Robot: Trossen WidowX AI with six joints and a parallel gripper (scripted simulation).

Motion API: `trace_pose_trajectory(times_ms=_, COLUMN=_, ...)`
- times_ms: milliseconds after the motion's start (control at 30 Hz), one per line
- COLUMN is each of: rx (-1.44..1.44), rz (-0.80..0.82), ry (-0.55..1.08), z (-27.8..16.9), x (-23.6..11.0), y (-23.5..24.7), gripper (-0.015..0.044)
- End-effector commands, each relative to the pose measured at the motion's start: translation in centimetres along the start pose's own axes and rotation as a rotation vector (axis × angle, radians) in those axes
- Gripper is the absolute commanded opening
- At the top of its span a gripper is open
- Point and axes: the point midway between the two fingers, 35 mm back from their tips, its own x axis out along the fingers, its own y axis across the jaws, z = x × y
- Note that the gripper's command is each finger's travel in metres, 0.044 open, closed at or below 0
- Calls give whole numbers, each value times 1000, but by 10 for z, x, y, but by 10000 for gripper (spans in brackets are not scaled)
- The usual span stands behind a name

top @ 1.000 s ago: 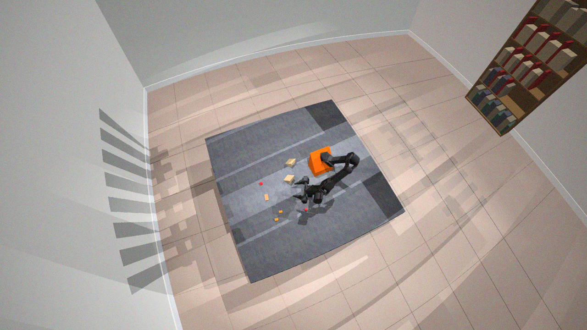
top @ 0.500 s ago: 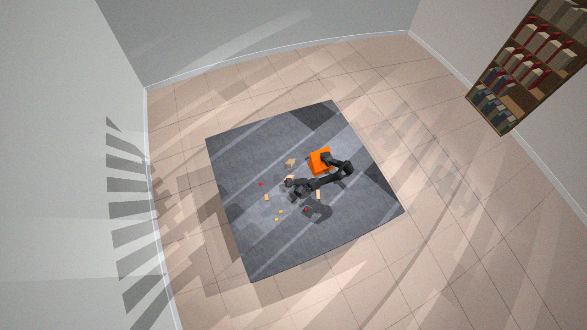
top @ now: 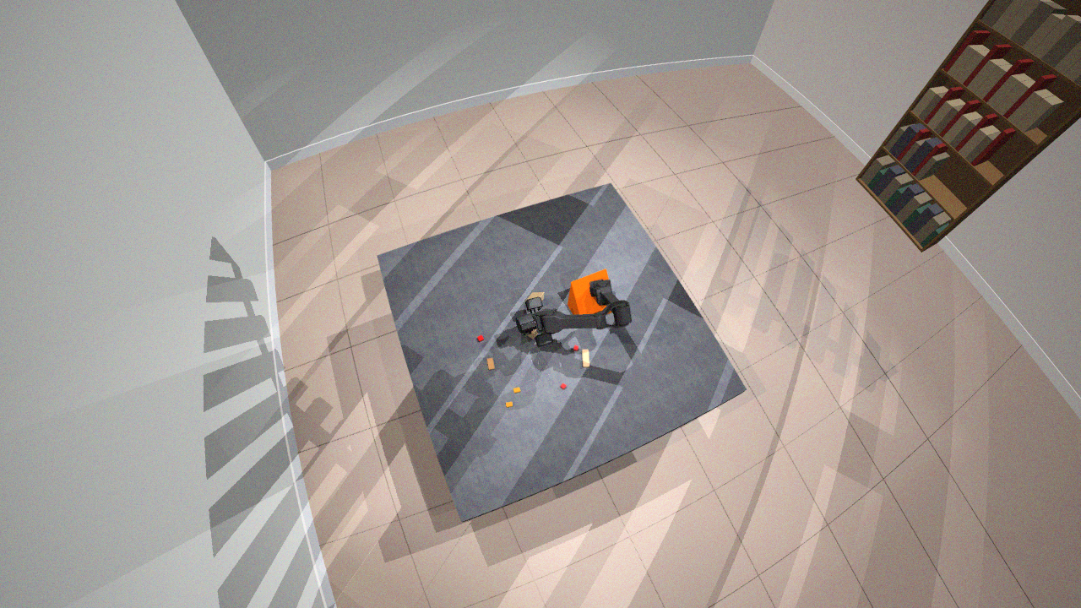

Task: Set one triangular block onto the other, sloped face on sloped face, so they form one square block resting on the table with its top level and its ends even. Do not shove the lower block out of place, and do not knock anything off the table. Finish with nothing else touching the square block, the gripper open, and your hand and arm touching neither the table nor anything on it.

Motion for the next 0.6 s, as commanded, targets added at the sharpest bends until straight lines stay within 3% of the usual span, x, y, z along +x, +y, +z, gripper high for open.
trace_pose_trajectory(times_ms=0, rx=922, rz=293, ry=225, z=4, x=-4, y=-24, gripper=440)
trace_pose_trajectory(times_ms=567, rx=922, rz=293, ry=225, z=4, x=-1, y=-23, gripper=440)
